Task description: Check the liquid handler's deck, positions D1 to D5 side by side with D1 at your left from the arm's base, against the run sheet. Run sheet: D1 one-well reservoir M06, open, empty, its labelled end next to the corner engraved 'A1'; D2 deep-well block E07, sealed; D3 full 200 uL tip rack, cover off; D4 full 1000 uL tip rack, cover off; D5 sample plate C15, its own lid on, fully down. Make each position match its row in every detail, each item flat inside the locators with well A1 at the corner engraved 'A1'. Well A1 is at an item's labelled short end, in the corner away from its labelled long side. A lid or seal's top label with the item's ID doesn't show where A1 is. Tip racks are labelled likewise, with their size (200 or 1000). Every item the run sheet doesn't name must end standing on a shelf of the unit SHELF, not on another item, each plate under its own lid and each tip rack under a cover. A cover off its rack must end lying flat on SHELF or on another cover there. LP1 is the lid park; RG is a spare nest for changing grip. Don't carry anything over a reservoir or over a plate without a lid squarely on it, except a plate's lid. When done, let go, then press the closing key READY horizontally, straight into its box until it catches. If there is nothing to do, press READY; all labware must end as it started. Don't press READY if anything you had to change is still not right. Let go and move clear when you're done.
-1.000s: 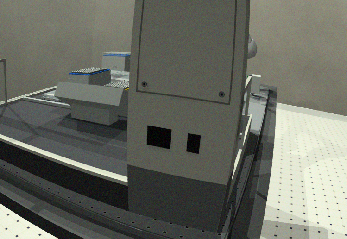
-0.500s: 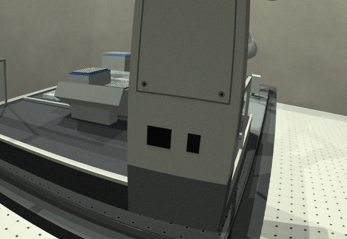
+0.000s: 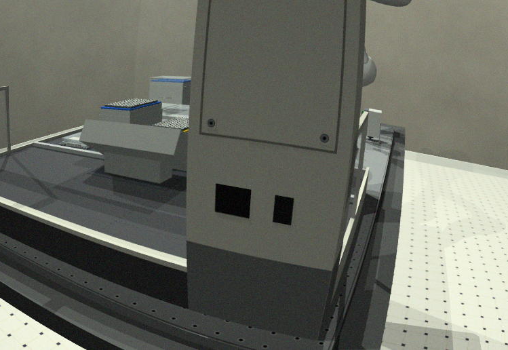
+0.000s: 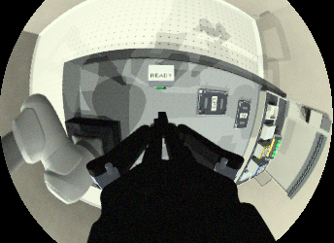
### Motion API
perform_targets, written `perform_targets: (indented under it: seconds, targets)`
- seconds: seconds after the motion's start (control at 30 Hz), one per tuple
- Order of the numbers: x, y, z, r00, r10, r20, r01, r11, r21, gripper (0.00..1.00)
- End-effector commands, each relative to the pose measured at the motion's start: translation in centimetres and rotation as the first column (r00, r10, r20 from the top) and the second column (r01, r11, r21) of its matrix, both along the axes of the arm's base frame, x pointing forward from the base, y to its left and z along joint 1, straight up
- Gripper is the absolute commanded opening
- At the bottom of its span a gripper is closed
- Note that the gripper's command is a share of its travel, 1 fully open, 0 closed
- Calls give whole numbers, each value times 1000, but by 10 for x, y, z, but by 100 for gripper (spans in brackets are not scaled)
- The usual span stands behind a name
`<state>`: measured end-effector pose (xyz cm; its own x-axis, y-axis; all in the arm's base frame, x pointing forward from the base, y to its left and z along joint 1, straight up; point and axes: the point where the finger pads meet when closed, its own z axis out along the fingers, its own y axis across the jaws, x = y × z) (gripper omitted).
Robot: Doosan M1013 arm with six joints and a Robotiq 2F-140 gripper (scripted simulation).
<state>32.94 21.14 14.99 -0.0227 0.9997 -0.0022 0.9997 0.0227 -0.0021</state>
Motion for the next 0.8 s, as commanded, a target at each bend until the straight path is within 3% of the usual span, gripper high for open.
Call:
perform_targets:
  seconds: [0.0,0.77]
  targets:
    - [0,0,-2,1000,0,1,0,1000,1,10]
    - [0,0,-35,1000,0,1,0,1000,1,10]
